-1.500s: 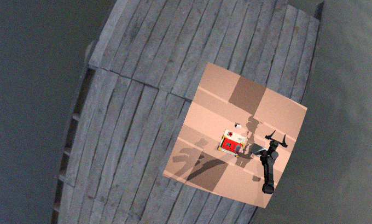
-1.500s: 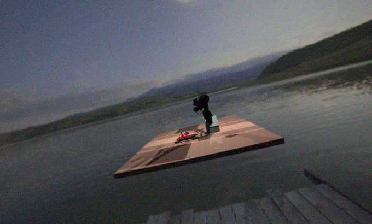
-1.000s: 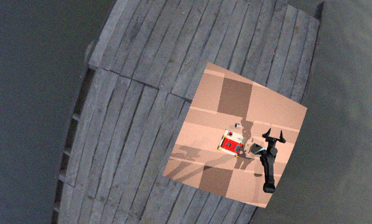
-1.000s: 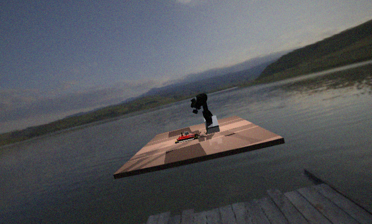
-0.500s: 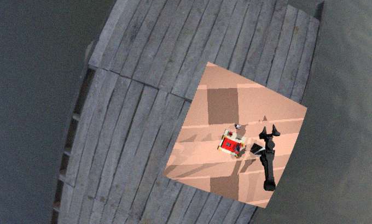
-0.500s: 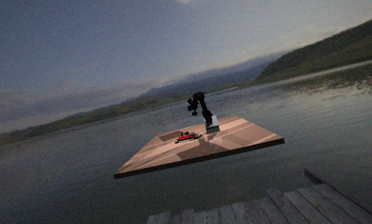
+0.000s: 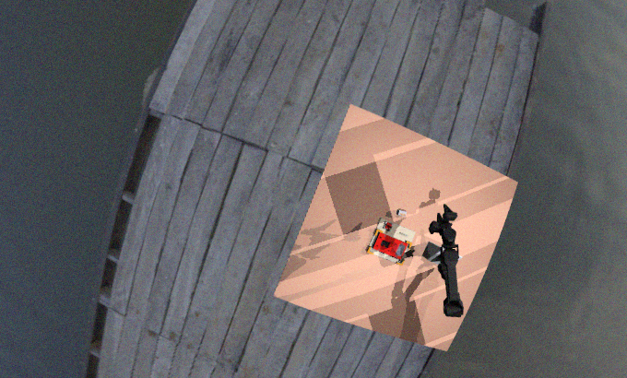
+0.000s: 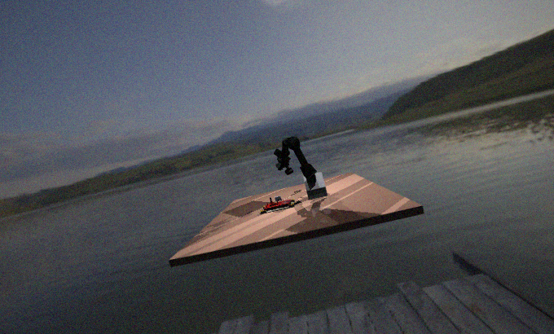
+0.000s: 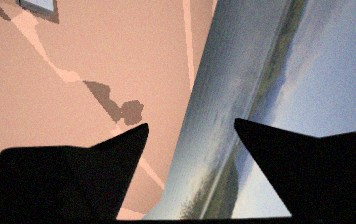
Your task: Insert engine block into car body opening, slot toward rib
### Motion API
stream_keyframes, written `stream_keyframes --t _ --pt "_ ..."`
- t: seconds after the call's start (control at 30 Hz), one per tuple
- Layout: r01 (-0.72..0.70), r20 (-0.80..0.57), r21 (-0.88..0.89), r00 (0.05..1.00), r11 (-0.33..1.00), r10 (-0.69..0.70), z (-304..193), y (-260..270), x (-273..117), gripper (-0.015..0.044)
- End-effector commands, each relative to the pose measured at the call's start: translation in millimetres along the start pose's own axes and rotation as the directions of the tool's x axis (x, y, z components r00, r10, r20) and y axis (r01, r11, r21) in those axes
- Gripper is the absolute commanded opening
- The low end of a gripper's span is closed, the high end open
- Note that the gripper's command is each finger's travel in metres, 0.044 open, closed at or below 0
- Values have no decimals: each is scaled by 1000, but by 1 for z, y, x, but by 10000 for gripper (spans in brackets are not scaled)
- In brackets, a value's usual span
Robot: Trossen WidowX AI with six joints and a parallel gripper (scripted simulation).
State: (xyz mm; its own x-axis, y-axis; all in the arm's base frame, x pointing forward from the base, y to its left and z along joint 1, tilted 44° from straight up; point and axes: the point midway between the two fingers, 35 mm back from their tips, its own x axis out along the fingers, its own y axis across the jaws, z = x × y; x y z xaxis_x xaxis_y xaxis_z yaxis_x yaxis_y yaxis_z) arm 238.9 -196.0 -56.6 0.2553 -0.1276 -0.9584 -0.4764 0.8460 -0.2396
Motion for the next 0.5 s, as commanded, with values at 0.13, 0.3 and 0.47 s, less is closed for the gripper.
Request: stream_keyframes --t 0.13,0.3,0.47 --pt "-114 51 -208 990 971 128 24 8 10 440" --pt "-179 79 -347 973 921 219 41 15 16 440" --pt "-226 103 -477 946 849 309 58 22 21 440"
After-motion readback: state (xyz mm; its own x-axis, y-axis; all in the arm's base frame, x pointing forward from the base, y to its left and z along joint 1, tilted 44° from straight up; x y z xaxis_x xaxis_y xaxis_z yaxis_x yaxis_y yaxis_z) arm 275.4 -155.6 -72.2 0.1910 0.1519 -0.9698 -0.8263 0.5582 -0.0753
